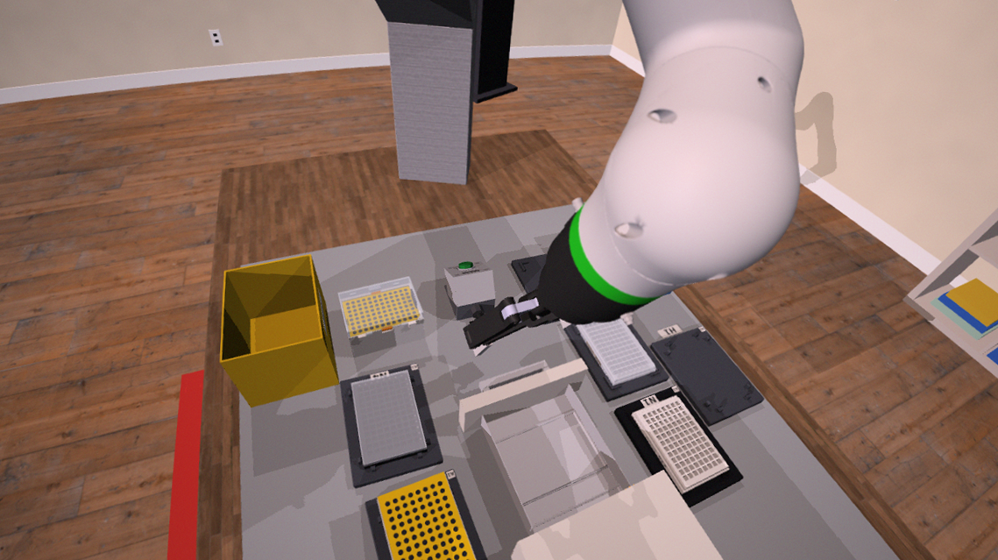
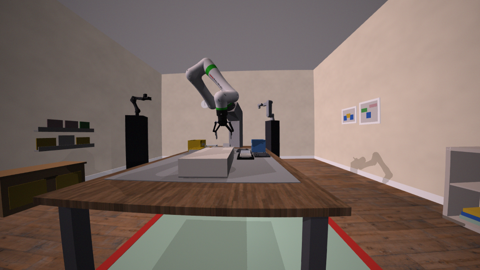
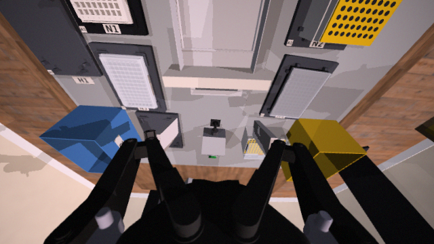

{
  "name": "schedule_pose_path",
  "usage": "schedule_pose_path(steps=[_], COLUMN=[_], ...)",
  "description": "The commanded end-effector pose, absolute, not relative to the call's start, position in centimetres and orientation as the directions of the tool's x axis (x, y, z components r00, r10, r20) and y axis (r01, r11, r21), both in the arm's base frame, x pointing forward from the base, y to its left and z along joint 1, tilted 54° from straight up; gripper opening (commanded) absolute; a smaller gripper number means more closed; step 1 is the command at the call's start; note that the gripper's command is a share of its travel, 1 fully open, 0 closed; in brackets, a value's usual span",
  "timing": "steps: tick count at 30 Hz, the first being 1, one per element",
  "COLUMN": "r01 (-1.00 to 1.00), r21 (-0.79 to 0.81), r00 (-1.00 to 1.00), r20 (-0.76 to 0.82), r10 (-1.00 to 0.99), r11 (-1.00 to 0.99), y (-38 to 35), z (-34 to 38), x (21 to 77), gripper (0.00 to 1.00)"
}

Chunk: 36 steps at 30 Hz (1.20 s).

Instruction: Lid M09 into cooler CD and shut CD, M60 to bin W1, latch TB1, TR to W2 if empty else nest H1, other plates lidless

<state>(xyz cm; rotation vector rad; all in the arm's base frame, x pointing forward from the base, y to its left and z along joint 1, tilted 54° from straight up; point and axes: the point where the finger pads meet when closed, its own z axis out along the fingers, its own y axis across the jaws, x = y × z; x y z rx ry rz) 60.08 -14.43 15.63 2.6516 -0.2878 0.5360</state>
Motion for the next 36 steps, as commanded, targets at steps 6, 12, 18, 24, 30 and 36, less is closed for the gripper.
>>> schedule_pose_path(steps=[6,12,18,24,30,36], r01=[-0.278,-0.3,-0.327,-0.327,-0.327,-0.327], r21=[0.359,0.334,0.304,0.304,0.304,0.304], r00=[0.904,0.896,0.884,0.884,0.884,0.884], r20=[0.411,0.421,0.433,0.433,0.433,0.433], r10=[-0.117,-0.143,-0.176,-0.176,-0.176,-0.176], r11=[-0.891,-0.893,-0.895,-0.895,-0.895,-0.895], y=[-14.1,-14.5,-15.9,-18.0,-20.1,-21.5], z=[16.0,16.1,16.7,17.5,18.3,18.8], x=[59.7,59.5,59.0,58.1,57.3,56.7], gripper=[0.87,0.66,0.66,0.66,0.66,0.66])
